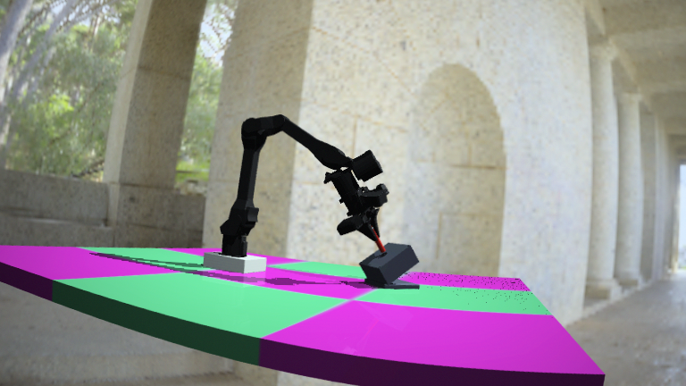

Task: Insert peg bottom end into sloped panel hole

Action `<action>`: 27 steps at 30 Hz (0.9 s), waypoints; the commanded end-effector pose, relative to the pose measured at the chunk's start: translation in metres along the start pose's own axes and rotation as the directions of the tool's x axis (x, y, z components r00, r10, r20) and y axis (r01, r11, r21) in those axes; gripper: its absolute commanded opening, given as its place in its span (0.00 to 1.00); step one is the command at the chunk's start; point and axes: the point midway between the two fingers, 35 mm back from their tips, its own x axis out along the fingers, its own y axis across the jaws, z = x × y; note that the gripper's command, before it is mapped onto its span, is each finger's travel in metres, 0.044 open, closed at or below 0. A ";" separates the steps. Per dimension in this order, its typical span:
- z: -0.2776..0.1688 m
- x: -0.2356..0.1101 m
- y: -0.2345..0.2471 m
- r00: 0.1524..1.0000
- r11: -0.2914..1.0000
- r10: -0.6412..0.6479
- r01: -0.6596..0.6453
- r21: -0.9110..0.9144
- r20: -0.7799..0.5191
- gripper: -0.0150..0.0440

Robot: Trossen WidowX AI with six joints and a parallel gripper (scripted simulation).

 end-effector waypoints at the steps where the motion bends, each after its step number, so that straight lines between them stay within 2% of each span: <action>1: 0.000 -0.001 0.000 1.000 1.000 0.001 -0.001 -0.001 0.001 0.25; 27: -0.003 0.002 -0.003 1.000 1.000 0.000 0.000 -0.001 0.001 0.25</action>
